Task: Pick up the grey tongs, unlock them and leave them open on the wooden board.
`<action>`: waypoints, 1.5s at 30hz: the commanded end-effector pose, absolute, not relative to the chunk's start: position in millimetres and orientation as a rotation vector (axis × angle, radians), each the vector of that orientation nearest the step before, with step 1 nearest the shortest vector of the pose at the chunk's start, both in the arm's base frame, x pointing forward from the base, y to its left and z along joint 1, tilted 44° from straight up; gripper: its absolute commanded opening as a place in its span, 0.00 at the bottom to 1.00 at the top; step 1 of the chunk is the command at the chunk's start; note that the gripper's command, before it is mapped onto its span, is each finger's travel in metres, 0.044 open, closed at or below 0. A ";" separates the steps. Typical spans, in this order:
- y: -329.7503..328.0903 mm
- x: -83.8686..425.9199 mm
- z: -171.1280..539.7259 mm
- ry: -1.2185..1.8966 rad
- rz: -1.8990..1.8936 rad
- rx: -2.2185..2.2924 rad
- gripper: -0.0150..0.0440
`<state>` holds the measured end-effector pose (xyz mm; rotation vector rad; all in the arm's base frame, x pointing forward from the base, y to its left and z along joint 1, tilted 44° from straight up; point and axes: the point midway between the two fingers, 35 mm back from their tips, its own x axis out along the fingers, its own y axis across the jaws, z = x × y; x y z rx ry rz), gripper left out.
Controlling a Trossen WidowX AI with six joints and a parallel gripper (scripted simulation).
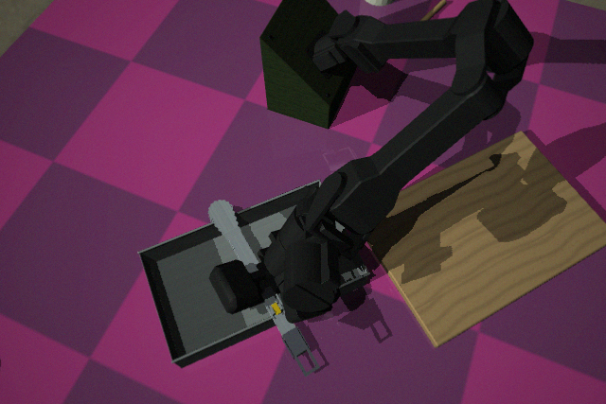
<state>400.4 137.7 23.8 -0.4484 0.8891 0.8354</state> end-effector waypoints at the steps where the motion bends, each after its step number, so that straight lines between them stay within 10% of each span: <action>1: 139.2 403.0 19.1 0.889 0.828 -0.446 0.69; 22: 132.4 402.4 28.5 0.890 0.835 -0.449 0.00; 45: 86.0 407.9 76.1 0.913 0.872 -0.442 0.00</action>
